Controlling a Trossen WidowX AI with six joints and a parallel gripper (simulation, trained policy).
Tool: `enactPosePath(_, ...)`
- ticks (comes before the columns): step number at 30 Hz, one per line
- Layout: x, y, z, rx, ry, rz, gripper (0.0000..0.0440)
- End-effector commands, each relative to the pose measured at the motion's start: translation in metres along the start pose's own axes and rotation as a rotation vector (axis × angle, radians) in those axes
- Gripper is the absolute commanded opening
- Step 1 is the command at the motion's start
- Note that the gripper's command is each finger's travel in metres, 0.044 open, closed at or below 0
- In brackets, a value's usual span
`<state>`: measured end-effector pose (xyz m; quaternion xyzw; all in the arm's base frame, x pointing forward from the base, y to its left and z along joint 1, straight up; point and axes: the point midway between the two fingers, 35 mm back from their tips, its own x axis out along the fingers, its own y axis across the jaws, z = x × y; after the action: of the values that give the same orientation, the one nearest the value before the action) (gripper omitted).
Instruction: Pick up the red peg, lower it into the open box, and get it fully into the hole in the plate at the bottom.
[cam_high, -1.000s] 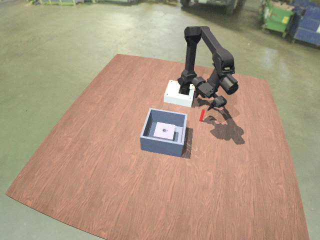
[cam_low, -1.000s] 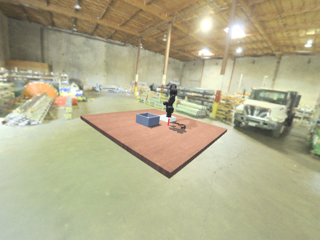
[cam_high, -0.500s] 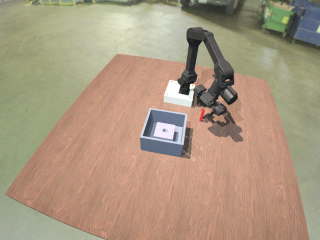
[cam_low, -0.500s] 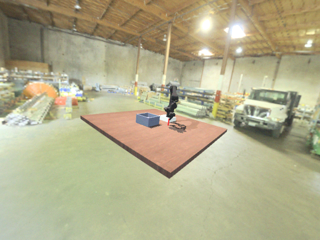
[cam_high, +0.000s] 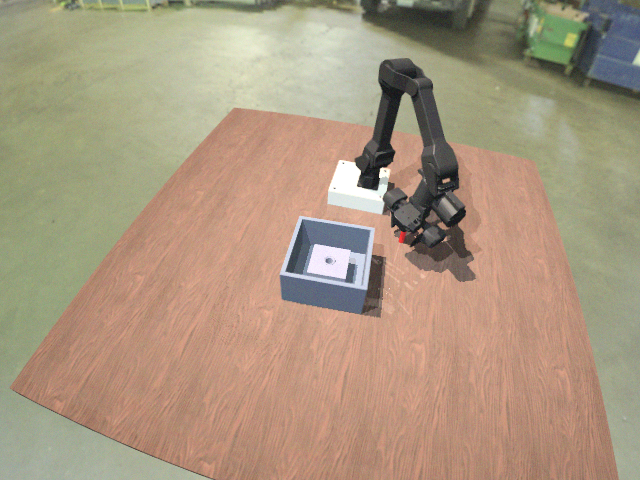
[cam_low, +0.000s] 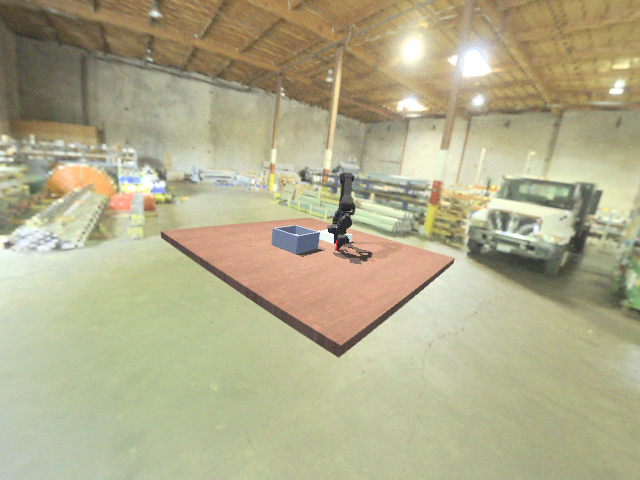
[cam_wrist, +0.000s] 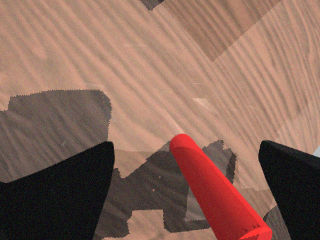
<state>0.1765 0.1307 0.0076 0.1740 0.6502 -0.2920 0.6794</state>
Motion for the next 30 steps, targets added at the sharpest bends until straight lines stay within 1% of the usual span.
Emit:
enactPosePath(1, 0.011, -0.003, -0.003, -0.004, 0.017, -0.019, 0.0274)
enactPosePath(9, 0.019, -0.006, -0.003, 0.004, 0.038, -0.063, 0.0064)
enactPosePath(12, 0.021, -0.007, -0.003, 0.005, 0.042, -0.084, 0.0000)
enactPosePath(20, -0.010, -0.003, 0.019, 0.000, -0.035, -0.064, 0.0000)
enactPosePath(30, -0.059, -0.002, 0.050, 0.042, -0.112, -0.025, 0.0000)
